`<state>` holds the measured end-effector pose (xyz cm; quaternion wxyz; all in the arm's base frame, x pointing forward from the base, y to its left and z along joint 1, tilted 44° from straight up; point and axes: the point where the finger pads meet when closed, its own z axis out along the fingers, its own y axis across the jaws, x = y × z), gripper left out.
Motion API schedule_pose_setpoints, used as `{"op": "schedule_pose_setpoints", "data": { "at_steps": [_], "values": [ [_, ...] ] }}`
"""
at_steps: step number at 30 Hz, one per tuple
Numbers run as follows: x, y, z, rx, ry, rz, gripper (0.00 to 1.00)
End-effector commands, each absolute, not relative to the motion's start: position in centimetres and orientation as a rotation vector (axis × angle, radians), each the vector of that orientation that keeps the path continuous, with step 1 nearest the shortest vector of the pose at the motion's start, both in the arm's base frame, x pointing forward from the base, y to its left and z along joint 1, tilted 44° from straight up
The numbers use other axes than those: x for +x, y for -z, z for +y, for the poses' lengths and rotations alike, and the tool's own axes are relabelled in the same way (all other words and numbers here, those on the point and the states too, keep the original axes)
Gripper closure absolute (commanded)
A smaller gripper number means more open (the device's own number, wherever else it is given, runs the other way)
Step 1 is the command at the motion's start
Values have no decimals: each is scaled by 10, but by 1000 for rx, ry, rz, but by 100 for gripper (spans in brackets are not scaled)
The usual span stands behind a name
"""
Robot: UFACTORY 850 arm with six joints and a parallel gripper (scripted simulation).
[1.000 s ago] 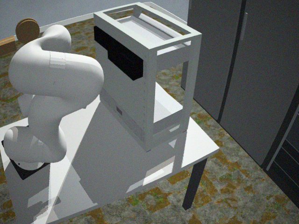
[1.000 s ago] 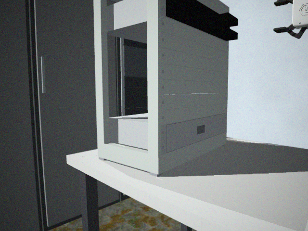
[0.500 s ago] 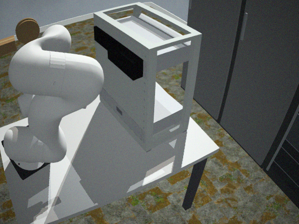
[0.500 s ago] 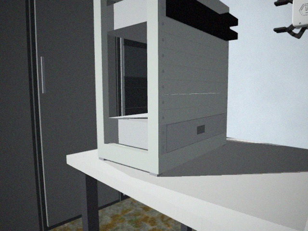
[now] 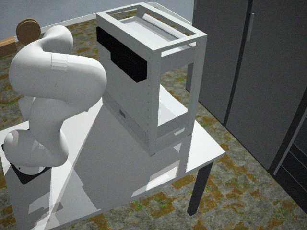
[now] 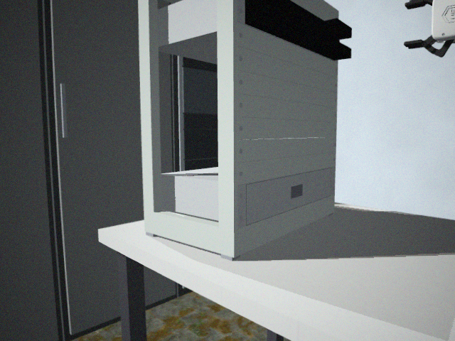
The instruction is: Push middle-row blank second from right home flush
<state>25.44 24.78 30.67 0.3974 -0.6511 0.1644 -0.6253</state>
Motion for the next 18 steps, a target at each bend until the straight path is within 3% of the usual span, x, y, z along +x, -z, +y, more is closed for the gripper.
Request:
{"op": "schedule_pose_setpoints", "data": {
  "at_steps": [1,7,8,18],
  "values": [
    [254,-307,248,-1648,1583,417,0],
    [254,-307,248,-1648,1583,417,0],
    [254,-307,248,-1648,1583,417,100],
    [254,-307,248,-1648,1583,417,100]
  ]
}}
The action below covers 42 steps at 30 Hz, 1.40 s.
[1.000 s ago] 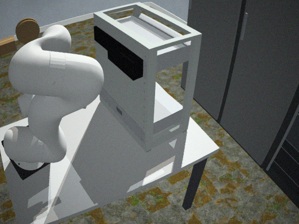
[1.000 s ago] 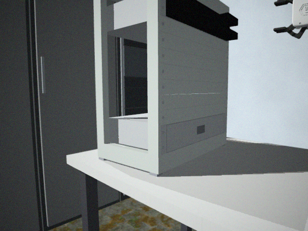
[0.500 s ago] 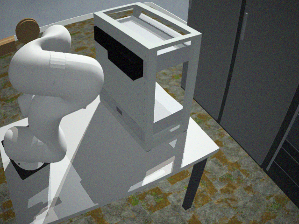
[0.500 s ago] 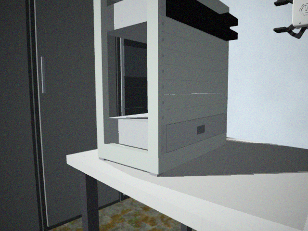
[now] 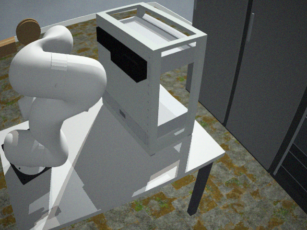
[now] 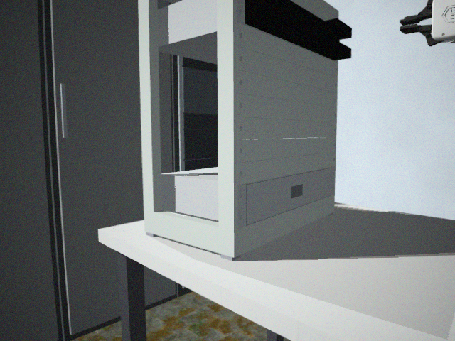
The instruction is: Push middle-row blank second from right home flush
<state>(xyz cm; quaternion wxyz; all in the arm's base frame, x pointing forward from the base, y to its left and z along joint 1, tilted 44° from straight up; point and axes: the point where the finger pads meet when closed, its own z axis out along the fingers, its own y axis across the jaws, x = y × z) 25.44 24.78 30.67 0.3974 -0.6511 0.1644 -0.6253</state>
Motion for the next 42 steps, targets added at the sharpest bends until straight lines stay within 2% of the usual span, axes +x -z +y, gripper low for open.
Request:
{"op": "schedule_pose_setpoints", "data": {
  "at_steps": [1,31,42],
  "values": [
    [254,-307,248,-1648,1583,417,100],
    [256,-306,250,-1648,1583,417,100],
    [273,-287,278,-1648,1583,417,100]
  ]
}}
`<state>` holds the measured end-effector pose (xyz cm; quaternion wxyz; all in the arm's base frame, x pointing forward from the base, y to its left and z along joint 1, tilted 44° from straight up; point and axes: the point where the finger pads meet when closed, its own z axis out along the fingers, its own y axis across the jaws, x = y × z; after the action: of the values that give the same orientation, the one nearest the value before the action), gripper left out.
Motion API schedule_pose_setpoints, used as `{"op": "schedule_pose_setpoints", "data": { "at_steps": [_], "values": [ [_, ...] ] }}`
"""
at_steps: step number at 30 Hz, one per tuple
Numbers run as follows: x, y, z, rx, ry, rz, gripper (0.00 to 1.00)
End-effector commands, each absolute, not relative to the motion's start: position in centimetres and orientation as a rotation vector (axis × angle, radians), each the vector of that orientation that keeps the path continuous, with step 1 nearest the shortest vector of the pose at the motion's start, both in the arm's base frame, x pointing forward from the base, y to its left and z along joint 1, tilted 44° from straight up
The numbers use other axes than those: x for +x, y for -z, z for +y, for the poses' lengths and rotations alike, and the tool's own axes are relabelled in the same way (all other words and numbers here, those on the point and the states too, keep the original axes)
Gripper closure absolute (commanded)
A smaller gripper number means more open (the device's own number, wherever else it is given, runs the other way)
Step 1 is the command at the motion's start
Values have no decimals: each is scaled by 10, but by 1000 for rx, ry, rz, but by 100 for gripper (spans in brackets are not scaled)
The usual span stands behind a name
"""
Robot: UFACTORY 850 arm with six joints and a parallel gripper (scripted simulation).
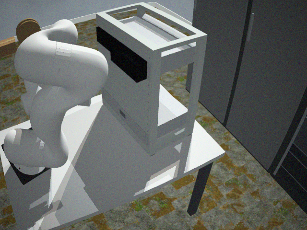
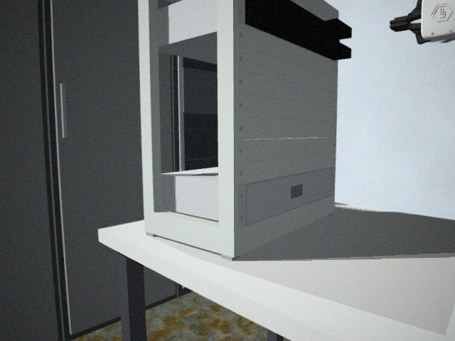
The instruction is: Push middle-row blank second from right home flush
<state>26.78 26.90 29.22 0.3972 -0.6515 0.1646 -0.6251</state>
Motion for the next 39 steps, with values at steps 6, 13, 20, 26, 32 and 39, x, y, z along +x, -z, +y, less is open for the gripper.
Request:
{"op": "schedule_pose_setpoints", "data": {
  "at_steps": [6,13,20,26,32,39],
  "values": [
    [285,-275,296,-1648,1583,417,100],
    [305,-253,328,-1648,1583,417,100],
    [316,-242,345,-1648,1583,417,100],
    [317,-240,348,-1648,1583,417,100],
    [321,-241,349,-1648,1583,417,100],
    [349,-244,358,-1648,1583,417,100]
  ]
}}
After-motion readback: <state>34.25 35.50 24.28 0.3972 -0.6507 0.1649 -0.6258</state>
